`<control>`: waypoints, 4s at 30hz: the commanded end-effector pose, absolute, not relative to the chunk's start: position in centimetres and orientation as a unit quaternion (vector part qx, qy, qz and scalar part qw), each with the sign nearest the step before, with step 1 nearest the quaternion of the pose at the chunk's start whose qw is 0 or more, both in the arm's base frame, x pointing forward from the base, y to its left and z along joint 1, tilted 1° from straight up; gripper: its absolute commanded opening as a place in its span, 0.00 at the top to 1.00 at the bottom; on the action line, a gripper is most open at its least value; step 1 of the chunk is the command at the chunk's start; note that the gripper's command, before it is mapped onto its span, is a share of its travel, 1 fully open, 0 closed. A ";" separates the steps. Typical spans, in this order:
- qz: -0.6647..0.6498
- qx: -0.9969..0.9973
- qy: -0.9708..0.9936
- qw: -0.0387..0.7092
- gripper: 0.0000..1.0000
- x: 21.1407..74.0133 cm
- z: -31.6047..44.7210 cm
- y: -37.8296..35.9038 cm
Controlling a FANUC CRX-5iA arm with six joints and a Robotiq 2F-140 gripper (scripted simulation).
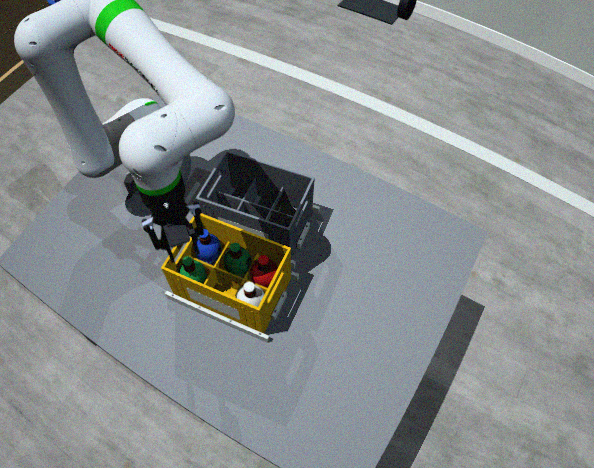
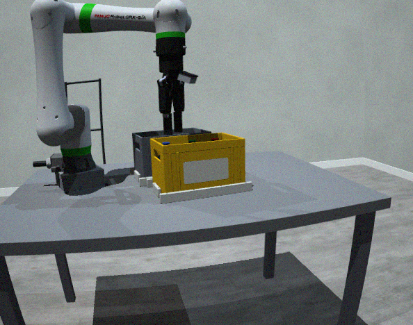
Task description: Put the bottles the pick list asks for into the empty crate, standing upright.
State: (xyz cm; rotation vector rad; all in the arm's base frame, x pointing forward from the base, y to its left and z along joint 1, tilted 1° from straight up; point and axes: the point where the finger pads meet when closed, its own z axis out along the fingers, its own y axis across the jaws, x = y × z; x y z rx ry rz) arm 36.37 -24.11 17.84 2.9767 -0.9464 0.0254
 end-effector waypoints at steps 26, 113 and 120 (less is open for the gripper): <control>0.009 0.953 -0.303 0.009 0.56 36.4 14.5 -24.2; 0.009 0.953 -0.303 0.009 0.90 36.5 12.8 -24.3; 0.009 0.953 -0.303 0.009 0.90 36.5 13.7 -24.2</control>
